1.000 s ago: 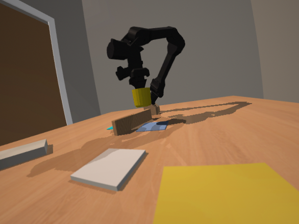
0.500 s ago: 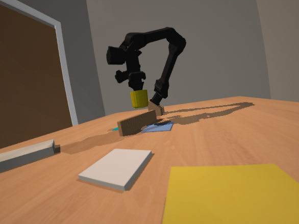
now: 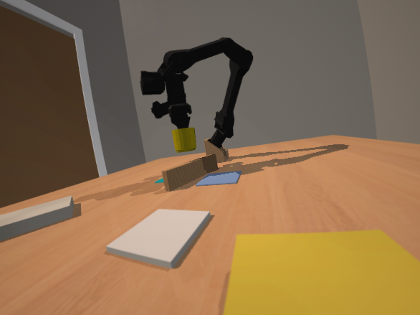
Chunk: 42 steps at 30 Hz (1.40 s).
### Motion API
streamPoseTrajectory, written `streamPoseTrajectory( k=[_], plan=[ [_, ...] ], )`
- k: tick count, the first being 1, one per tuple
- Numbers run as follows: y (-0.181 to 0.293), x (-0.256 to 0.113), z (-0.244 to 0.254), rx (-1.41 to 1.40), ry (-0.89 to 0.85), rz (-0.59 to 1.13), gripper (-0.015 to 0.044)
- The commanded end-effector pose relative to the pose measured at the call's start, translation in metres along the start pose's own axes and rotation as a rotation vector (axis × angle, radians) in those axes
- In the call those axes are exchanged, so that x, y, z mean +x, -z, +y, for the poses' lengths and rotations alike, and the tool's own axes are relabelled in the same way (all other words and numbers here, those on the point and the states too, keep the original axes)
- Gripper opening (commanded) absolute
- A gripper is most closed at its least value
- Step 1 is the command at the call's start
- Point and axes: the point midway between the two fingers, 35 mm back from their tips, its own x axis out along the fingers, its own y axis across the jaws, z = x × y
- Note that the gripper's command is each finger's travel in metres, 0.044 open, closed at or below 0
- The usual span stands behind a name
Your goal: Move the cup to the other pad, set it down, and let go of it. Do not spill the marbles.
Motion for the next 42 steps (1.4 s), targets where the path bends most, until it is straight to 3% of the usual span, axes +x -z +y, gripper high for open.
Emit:
streamPoseTrajectory(
  k=[1,22,42],
  plan=[
    [-0.009,0.001,-0.01,-0.003,0.003,0.001,0.0],
    [-0.045,0.001,-0.054,-0.003,0.004,-0.001,0.0],
    [-0.046,0.023,-0.054,-0.003,0.004,-0.001,0.0]
  ],
)
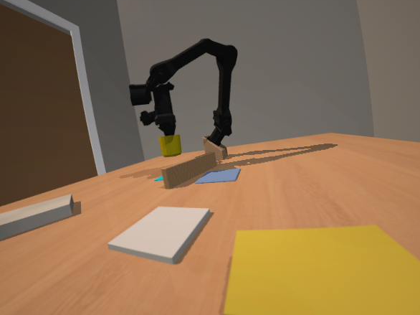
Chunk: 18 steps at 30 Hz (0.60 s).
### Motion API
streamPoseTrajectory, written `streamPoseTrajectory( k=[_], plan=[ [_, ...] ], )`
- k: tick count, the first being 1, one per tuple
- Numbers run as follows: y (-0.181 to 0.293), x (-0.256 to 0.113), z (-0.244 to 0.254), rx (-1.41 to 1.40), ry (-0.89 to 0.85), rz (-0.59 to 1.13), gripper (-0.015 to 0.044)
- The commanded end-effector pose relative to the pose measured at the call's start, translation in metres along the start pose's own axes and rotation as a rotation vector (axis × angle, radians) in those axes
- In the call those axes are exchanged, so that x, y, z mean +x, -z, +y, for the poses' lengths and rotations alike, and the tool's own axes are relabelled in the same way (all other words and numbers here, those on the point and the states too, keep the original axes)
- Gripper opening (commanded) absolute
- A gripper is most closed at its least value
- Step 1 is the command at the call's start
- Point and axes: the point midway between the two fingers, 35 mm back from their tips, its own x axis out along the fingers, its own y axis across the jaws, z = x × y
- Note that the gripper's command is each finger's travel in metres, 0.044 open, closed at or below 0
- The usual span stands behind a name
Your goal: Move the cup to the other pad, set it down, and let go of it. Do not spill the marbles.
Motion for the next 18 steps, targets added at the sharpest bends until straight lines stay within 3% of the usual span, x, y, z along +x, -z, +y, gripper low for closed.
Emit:
streamPoseTrajectory(
  k=[1,18],
  plan=[
    [0.0,0.007,0.0,0.008,-0.003,0.003,0.0],
    [-0.001,0.033,0.0,0.008,-0.004,0.003,0.0]
  ],
)
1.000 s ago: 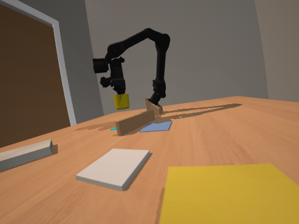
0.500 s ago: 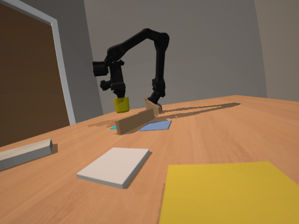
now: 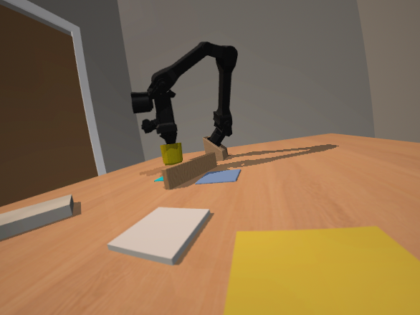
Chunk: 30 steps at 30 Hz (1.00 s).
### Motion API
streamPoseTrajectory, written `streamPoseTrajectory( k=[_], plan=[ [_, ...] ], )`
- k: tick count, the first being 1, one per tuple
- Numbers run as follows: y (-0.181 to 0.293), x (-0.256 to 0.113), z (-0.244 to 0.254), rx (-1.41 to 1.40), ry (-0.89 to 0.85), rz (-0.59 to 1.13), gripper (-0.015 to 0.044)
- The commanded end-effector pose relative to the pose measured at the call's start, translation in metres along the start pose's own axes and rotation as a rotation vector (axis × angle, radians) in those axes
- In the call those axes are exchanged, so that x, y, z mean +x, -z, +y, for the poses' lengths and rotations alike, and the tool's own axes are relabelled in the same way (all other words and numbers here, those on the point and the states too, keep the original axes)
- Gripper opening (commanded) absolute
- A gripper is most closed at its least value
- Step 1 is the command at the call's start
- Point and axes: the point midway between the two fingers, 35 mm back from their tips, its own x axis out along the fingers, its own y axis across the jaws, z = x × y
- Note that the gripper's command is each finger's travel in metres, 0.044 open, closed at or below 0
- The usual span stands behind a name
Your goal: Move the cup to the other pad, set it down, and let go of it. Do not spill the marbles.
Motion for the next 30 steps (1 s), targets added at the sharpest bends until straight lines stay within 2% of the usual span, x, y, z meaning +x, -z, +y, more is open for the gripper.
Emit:
streamPoseTrajectory(
  k=[1,19,30],
  plan=[
    [0.0,0.008,-0.001,0.009,-0.003,0.004,0.0],
    [0.001,0.035,-0.001,0.009,-0.004,0.006,0.0],
    [0.001,0.033,-0.001,0.0,-0.001,0.003,0.0]
  ],
)
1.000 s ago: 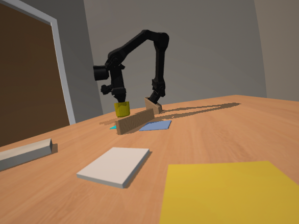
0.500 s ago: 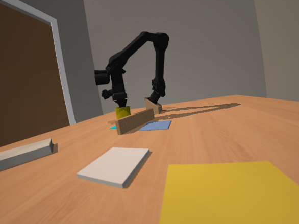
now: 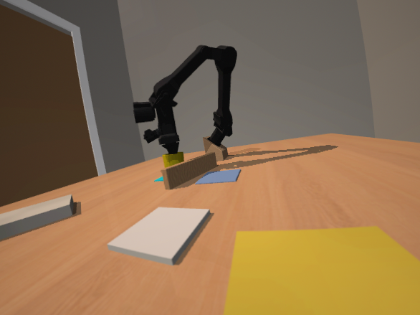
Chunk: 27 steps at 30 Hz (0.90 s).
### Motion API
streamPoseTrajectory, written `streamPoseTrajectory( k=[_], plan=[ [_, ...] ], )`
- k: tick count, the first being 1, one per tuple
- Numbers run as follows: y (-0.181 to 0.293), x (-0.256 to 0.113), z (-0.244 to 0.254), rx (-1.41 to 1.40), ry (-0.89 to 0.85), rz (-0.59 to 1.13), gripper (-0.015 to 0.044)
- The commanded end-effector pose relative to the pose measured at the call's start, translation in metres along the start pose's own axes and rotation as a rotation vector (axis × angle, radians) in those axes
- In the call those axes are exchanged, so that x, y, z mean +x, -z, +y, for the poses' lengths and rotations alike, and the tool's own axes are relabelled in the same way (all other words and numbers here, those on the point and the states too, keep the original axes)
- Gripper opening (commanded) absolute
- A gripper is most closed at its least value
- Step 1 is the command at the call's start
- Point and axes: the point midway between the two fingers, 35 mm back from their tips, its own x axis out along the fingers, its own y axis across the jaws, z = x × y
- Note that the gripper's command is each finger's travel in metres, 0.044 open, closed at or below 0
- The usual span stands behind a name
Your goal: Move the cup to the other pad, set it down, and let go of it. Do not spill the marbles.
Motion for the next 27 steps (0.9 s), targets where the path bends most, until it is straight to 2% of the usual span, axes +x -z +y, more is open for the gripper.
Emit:
streamPoseTrajectory(
  k=[1,5,11,27],
  plan=[
    [0.0,-0.001,0.0,-0.001,0.0,-0.001,0.0],
    [0.0,-0.001,0.0,-0.001,0.0,-0.001,0.0],
    [0.0,-0.001,0.0,-0.001,0.0,-0.001,0.0147],
    [-0.001,-0.012,0.001,0.001,0.0,-0.001,0.0147]
  ],
)
